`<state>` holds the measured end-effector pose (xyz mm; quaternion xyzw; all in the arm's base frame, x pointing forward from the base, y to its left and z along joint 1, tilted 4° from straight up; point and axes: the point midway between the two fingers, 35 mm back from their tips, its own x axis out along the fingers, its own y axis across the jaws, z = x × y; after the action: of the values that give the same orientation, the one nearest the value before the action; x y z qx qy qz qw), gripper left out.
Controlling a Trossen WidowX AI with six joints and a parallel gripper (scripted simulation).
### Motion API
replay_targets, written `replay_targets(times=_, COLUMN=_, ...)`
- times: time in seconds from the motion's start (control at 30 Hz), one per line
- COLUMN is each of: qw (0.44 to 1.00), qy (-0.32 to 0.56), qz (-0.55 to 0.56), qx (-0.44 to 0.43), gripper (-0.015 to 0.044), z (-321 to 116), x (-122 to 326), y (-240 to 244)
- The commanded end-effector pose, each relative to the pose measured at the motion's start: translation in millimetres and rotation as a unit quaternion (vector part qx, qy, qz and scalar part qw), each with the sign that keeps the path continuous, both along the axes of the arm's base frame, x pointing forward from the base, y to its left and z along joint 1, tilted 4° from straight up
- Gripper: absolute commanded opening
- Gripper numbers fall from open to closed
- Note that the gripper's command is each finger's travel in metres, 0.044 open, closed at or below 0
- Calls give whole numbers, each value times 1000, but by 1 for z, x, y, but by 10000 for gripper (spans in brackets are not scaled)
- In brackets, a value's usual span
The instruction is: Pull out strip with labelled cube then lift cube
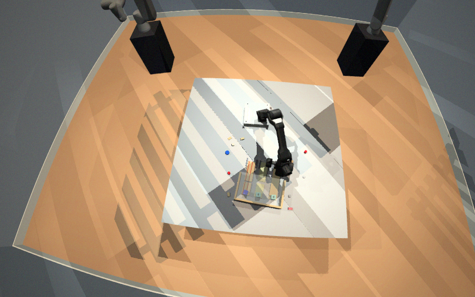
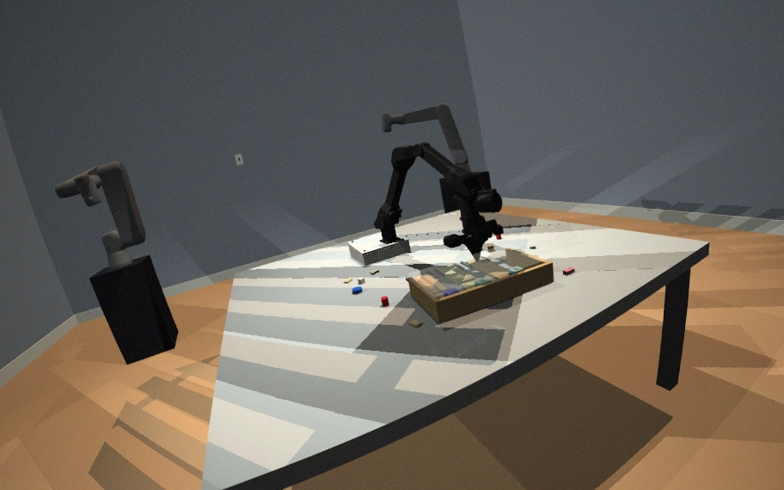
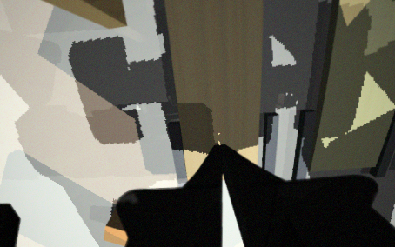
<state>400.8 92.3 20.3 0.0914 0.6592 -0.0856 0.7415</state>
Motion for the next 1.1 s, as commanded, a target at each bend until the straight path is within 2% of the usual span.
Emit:
replay_targets(times=0.0, qw=1000, qy=10, qz=0, qx=0, gripper=0, z=-6, x=-10, y=3)
replay_targets(times=1.07, qw=1000, qy=12, qz=0, qx=1, gripper=0, z=-13, x=-58, y=14)
